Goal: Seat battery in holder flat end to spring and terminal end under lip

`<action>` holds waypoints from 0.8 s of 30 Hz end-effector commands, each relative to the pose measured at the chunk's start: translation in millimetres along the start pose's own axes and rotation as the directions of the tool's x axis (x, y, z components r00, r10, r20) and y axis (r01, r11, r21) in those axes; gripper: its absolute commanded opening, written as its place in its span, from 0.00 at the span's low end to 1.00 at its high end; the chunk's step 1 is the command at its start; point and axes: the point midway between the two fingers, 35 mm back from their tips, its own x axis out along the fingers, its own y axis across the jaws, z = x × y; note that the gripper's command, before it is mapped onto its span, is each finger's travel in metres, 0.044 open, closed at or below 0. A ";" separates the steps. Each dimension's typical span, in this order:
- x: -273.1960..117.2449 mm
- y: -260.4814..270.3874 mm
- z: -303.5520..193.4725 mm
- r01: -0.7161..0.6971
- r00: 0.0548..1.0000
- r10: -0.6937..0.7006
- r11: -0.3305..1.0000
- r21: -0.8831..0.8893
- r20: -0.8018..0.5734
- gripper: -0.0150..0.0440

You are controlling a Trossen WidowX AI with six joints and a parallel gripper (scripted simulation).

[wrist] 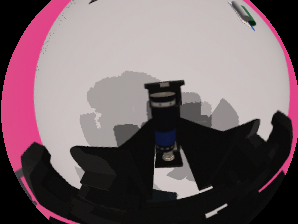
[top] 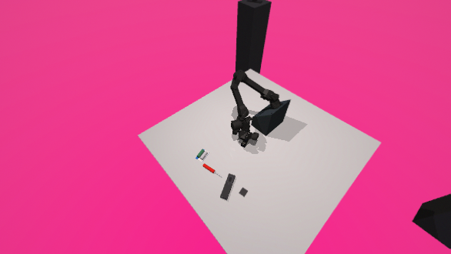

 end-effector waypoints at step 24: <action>1.6 -3.8 -7.2 -0.014 0.984 0.016 1.000 0.014 -0.178 0.39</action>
